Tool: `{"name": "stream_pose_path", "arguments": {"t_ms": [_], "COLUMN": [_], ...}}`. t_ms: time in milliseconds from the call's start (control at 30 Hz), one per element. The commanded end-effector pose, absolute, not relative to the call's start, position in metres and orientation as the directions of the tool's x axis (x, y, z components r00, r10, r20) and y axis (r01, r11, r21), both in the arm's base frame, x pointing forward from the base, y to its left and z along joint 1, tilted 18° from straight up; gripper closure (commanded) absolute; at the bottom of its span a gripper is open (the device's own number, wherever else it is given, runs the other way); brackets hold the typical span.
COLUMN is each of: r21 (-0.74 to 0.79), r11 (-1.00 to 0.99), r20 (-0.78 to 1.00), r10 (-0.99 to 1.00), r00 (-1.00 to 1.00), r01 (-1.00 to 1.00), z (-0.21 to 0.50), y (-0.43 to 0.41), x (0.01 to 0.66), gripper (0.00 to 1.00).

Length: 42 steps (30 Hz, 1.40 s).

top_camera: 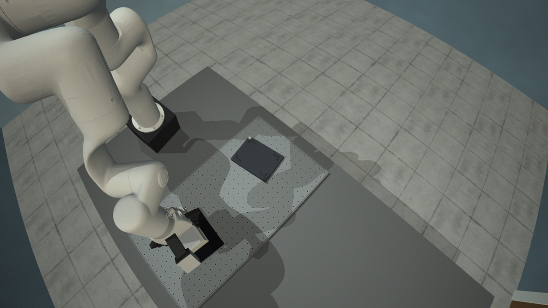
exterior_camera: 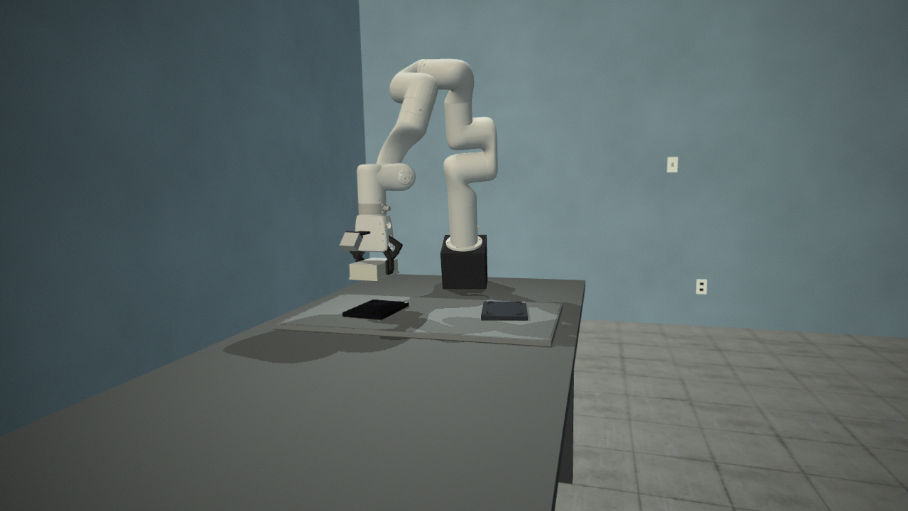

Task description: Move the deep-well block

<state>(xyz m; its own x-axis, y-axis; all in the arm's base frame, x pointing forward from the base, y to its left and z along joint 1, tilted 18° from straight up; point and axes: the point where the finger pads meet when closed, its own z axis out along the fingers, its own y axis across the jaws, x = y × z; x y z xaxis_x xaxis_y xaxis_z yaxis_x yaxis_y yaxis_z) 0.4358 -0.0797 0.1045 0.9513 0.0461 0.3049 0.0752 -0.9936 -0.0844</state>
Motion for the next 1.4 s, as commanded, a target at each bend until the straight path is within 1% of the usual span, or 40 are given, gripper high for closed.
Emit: {"name": "stream_pose_path", "arguments": {"t_ms": [0, 533, 1367], "r21": [-0.084, -0.084, -0.084], "r11": [-0.994, -0.994, -0.994], "r20": [0.308, 0.308, 0.308], "r10": [0.045, 0.045, 0.045], "r00": [0.950, 0.950, 0.950], "r01": [0.075, 0.075, 0.074], "z": [0.106, 0.106, 0.069], "y": [-0.080, -0.079, -0.075], "x": [0.437, 0.437, 0.448], "gripper": [1.00, 1.00, 1.00]}}
